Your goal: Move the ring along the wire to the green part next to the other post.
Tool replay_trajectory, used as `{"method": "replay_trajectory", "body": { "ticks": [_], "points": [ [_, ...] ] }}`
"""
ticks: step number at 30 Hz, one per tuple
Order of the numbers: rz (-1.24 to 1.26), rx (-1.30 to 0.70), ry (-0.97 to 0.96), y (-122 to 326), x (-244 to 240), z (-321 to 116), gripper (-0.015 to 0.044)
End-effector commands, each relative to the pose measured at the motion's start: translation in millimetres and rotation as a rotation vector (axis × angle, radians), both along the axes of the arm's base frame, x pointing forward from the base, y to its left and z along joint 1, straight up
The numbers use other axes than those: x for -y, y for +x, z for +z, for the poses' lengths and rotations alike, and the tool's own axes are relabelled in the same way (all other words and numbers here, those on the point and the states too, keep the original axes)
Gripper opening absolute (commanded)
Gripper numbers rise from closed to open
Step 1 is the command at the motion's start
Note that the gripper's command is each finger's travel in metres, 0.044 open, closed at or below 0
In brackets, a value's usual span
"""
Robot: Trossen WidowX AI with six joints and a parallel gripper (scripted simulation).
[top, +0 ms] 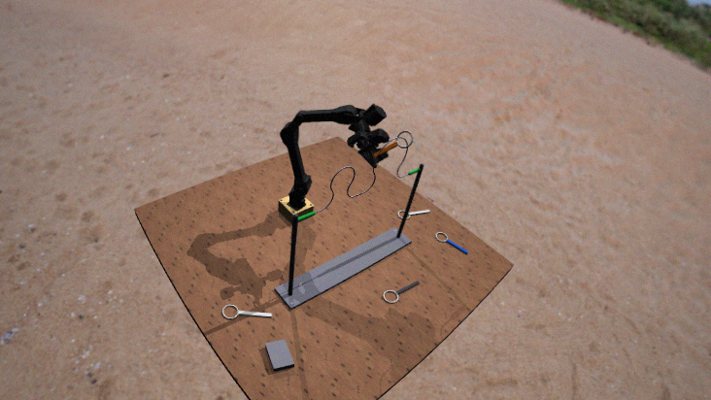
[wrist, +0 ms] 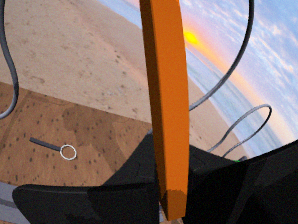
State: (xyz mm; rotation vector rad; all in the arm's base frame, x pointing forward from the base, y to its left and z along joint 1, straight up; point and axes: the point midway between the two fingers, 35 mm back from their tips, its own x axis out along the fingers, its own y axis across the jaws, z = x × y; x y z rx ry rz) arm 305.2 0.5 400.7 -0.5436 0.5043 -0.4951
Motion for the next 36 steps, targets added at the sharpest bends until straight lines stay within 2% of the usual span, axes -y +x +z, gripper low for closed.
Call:
{"method": "replay_trajectory", "body": {
  "ticks": [1, 36],
  "points": [
    [-0.004, -0.008, -0.049, -2, 2, 2, -0.015],
    [-0.009, -0.109, -0.467, -5, 14, 15, -0.015]
  ]
}}
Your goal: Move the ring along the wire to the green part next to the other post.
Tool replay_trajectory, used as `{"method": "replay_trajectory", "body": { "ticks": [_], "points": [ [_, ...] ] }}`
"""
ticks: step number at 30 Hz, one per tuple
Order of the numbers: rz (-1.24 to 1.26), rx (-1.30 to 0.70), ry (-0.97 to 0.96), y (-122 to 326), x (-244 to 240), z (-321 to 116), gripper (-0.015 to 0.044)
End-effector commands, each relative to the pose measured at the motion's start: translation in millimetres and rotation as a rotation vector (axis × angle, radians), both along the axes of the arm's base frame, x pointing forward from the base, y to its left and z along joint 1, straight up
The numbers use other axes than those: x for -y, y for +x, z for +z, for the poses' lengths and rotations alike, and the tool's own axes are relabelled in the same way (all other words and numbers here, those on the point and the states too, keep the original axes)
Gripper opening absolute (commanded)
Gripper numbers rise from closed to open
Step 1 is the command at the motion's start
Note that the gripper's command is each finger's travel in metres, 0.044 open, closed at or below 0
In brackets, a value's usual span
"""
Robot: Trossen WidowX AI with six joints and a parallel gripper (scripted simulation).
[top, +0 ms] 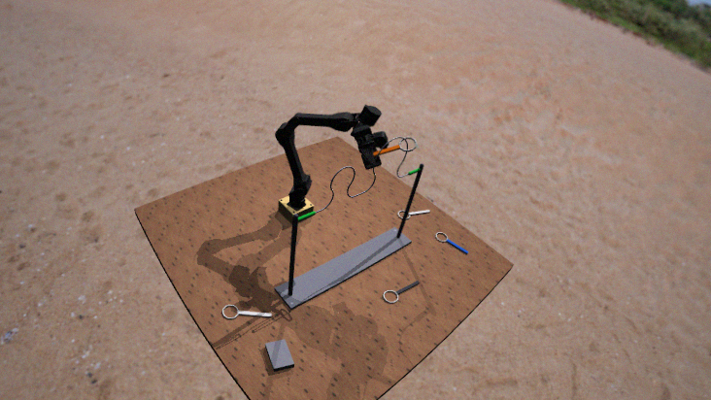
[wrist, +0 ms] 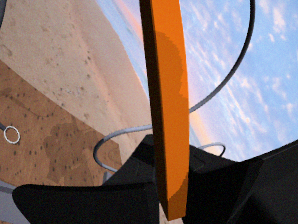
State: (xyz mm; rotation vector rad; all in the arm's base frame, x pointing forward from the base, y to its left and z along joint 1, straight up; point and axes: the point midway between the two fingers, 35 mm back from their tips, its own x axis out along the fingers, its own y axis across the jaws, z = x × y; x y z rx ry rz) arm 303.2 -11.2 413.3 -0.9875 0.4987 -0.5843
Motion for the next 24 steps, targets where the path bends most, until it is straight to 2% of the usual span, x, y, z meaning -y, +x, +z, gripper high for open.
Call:
{"method": "replay_trajectory", "body": {
  "ticks": [1, 24],
  "points": [
    [-0.006, -0.007, -0.047, -3, 2, 3, -0.015],
    [-0.01, -0.075, -0.326, -4, 6, 14, -0.015]
  ]
}}
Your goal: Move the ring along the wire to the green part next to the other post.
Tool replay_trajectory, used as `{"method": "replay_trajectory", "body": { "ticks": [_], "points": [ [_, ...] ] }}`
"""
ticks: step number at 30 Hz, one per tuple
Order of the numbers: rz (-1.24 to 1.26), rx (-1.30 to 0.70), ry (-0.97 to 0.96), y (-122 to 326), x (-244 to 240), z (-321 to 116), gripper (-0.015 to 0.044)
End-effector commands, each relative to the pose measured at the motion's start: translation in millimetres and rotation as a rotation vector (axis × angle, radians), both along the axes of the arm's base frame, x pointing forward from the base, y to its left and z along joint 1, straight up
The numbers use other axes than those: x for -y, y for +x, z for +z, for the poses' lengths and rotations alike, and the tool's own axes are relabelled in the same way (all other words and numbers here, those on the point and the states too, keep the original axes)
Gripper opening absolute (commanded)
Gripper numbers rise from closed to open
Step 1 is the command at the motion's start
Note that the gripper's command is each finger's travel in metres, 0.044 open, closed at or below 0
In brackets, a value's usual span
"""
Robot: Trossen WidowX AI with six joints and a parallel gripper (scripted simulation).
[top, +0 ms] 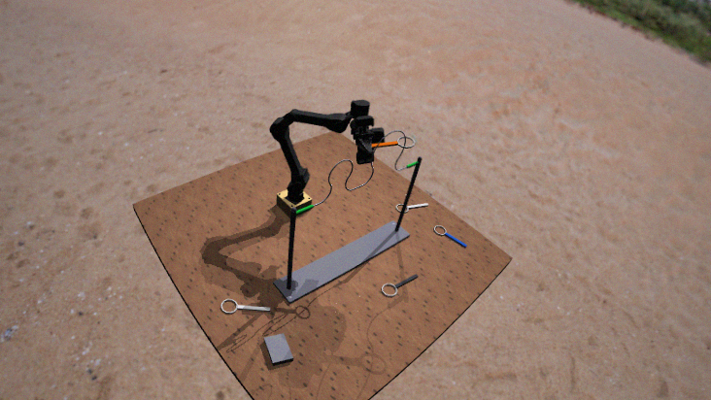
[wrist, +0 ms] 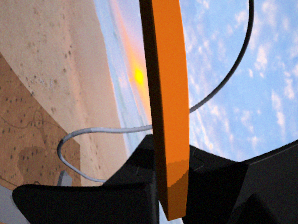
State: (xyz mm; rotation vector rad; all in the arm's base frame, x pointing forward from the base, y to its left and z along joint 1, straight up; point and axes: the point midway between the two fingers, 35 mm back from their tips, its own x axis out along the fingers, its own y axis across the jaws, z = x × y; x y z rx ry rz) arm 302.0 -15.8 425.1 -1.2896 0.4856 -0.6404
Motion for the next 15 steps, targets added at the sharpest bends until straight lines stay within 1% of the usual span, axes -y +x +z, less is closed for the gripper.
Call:
{"method": "replay_trajectory", "body": {
  "ticks": [1, 15],
  "points": [
    [-0.005, -0.007, -0.045, -2.5, 1.9, 3.0, -0.015],
    [-0.008, -0.049, -0.215, -2.8, 2.6, 10.2, -0.015]
  ]
}}
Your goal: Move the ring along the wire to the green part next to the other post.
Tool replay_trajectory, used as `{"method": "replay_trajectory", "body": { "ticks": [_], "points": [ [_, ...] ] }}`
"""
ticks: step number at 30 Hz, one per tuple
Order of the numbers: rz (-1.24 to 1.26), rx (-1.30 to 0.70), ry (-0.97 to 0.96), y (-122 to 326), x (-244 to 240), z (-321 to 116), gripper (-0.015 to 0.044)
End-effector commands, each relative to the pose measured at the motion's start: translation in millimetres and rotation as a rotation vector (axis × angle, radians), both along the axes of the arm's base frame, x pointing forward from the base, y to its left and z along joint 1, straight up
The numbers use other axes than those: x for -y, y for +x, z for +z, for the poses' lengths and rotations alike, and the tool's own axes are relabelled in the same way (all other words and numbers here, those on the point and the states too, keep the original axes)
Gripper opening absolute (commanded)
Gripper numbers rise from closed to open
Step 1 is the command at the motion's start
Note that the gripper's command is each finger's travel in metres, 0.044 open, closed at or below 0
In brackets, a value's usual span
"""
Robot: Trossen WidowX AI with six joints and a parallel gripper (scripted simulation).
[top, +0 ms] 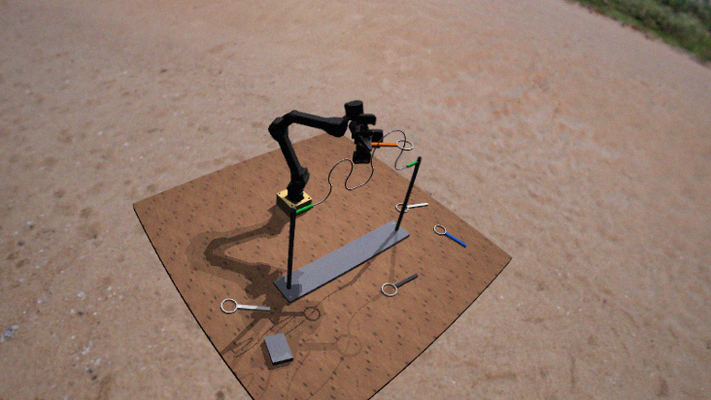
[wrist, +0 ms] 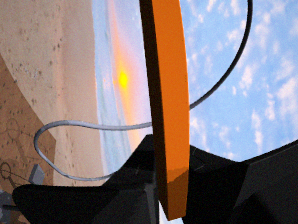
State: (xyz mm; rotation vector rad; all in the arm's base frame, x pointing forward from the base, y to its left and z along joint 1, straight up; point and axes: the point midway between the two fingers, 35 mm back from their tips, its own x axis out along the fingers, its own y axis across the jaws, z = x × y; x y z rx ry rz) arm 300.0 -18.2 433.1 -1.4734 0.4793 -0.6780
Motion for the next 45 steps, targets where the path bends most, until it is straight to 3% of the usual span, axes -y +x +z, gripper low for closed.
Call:
{"method": "replay_trajectory", "body": {
  "ticks": [1, 33, 45],
  "points": [
    [0.003, -0.009, -0.047, -1, 0, 3, -0.015],
    [-0.006, -0.101, -0.424, -1, -2, 17, -0.015],
    [-0.009, -0.115, -0.481, -1, 0, 13, -0.015]
  ]
}}
